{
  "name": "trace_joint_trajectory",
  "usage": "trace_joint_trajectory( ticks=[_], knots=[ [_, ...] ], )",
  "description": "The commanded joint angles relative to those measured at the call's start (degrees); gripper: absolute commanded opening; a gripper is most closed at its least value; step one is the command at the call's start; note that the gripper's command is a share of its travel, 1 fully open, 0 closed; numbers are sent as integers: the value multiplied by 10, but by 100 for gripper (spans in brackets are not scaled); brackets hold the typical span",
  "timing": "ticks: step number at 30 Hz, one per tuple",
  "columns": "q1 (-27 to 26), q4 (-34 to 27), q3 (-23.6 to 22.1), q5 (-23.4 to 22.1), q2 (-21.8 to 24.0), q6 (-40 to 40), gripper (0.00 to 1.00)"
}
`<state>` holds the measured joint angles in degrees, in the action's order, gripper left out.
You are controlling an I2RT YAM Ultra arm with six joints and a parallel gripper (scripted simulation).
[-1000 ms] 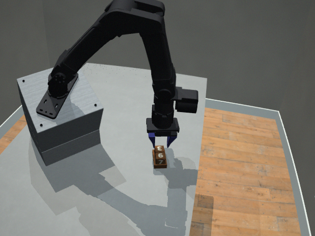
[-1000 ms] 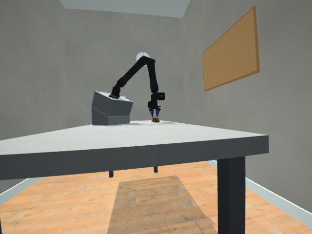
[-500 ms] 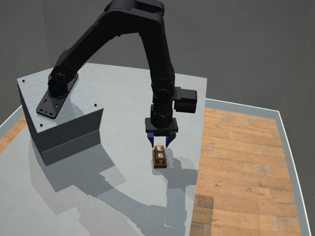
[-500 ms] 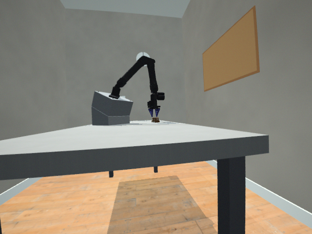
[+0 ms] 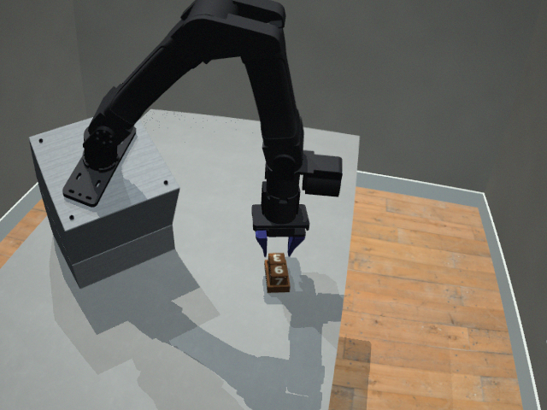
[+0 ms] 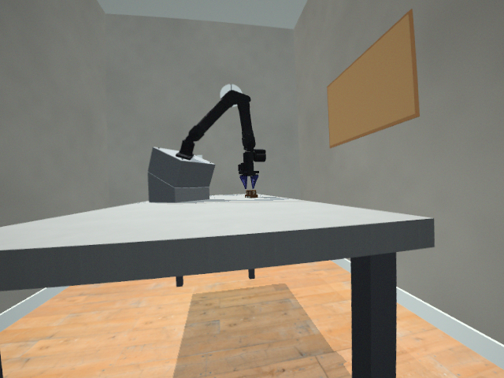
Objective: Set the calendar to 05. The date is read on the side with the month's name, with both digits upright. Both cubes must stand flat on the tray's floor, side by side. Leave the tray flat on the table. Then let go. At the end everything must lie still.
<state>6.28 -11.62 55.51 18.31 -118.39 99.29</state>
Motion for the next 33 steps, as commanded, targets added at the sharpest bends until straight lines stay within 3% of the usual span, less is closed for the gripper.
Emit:
trace_joint_trajectory(
  ticks=[1, 20, 33],
  knots=[
    [3, 0, 0, -6, 5, 0, 47],
    [2, 2, 1, -6, 2, 1, 47],
    [-6, 31, 6, -9, -29, 9, 47]
  ],
)
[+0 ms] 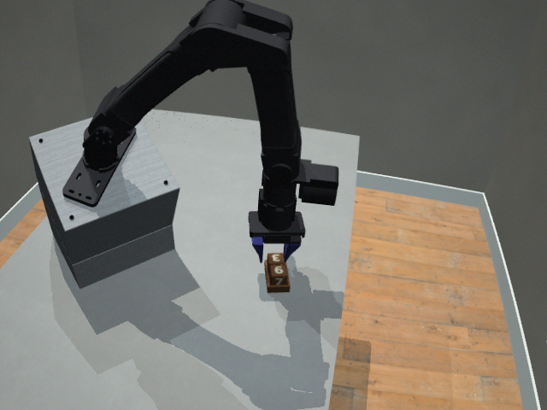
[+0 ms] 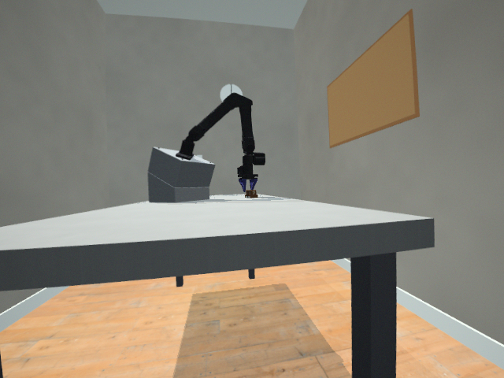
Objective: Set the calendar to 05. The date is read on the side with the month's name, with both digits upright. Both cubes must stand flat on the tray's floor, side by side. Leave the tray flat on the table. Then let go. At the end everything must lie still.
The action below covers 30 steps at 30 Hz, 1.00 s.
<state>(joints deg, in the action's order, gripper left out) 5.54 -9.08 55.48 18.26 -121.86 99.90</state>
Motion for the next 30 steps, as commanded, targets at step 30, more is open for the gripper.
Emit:
trace_joint_trajectory(
  ticks=[30],
  knots=[
    [-5, 28, 13, -10, -21, 10, 47]
  ],
)
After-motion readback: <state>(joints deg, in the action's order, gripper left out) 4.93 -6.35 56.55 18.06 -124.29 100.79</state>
